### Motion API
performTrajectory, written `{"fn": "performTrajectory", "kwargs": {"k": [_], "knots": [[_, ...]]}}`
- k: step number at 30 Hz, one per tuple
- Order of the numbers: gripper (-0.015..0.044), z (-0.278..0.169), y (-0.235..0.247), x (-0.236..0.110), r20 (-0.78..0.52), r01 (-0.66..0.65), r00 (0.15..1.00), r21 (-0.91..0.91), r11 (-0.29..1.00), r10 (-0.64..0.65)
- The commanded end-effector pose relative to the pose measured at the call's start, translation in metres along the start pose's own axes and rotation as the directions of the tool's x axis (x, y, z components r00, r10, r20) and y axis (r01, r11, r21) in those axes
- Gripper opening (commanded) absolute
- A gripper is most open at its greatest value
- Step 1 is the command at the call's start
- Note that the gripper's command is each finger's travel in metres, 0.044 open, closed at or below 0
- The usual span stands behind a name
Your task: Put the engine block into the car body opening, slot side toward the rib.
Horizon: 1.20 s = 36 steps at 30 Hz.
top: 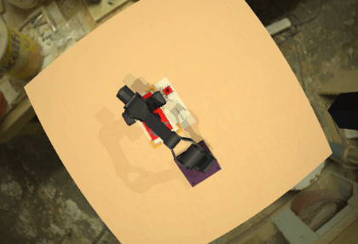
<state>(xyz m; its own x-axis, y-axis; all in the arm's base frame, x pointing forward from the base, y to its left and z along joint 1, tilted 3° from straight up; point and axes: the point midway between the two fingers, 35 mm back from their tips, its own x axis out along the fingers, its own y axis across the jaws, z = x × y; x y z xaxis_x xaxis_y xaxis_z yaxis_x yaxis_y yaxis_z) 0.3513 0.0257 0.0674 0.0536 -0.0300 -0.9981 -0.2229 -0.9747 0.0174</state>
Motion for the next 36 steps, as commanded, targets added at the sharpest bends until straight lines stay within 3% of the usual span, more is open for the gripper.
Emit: {"fn": "performTrajectory", "kwargs": {"k": [1, 36], "knots": [[0.0159, -0.0008, 0.0004, 0.0002, -0.002, -0.003, 1.0, 0.001, 1.0, 0.003], [0.0159, -0.0005, 0.0005, 0.0087, -0.002, -0.003, 1.0, -0.004, 1.0, 0.003]]}}
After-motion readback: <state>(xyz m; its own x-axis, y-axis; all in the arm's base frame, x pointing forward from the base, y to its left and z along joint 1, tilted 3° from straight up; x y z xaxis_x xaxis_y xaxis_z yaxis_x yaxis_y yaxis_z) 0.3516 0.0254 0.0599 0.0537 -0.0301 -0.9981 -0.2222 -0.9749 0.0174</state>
